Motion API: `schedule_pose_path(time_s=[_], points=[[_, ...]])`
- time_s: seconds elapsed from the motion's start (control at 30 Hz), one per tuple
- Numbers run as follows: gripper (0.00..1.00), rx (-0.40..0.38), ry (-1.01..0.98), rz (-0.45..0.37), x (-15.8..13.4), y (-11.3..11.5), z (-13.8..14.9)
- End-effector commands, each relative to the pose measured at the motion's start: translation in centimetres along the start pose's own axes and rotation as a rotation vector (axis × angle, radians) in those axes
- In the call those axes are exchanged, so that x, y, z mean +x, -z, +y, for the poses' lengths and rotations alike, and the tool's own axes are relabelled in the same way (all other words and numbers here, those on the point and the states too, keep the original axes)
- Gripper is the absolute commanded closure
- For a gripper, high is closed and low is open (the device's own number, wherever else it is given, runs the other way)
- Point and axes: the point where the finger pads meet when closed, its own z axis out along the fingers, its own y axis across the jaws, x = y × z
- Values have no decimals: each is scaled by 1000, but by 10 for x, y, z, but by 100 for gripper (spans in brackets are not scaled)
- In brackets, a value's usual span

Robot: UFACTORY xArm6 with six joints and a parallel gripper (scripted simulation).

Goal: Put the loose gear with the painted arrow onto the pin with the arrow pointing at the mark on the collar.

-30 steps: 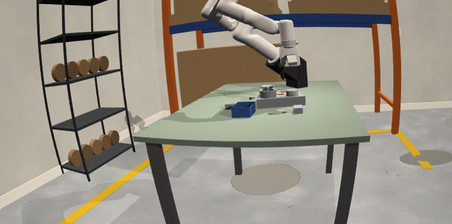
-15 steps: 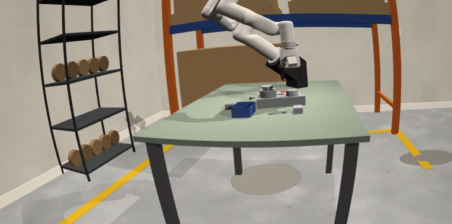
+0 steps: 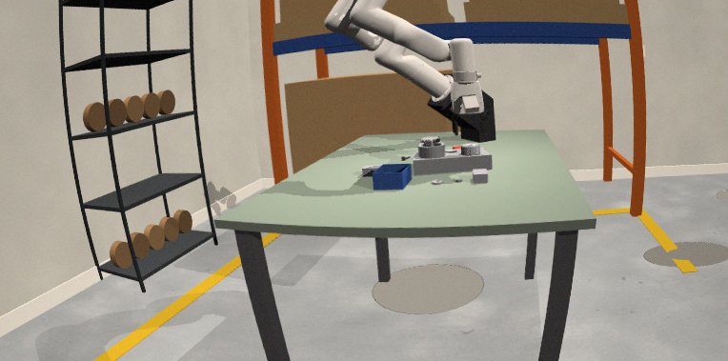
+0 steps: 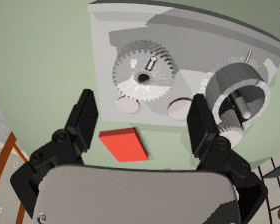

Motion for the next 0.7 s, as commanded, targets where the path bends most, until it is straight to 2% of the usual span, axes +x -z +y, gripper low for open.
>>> schedule_pose_path(time_s=[0.0, 0.67], points=[[7, 1, -1, 2, 1, -4, 0], [7, 1, -1, 2, 1, -17, 0]])
